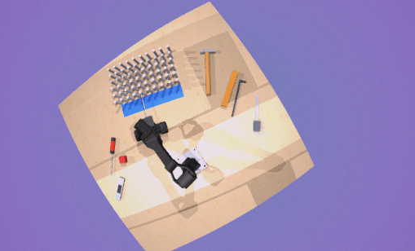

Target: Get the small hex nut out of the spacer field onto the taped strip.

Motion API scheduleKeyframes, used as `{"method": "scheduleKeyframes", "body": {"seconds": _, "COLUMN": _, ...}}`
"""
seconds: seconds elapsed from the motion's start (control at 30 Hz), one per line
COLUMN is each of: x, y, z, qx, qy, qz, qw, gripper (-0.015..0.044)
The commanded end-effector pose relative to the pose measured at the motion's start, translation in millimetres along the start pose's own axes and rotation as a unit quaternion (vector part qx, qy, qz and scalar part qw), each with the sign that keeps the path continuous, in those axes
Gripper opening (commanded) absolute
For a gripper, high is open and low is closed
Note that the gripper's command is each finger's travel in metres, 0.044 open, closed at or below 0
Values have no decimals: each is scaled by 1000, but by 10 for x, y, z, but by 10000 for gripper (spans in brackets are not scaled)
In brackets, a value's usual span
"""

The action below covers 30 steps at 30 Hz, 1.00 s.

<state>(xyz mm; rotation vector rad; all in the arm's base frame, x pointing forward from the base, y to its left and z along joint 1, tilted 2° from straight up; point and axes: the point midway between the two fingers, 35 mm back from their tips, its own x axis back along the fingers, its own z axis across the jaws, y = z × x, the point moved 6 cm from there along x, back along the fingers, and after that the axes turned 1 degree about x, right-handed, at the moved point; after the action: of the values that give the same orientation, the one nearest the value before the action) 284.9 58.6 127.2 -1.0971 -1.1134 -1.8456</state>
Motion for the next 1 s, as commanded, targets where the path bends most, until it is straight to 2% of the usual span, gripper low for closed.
{"method": "scheduleKeyframes", "body": {"seconds": 0.0, "x": 5, "y": 51, "z": 17, "qx": 2, "qy": 5, "qz": -3, "qw": 1000, "gripper": 0}}
{"method": "scheduleKeyframes", "body": {"seconds": 0.97, "x": -48, "y": 256, "z": 16, "qx": 3, "qy": 5, "qz": -4, "qw": 1000, "gripper": 0}}
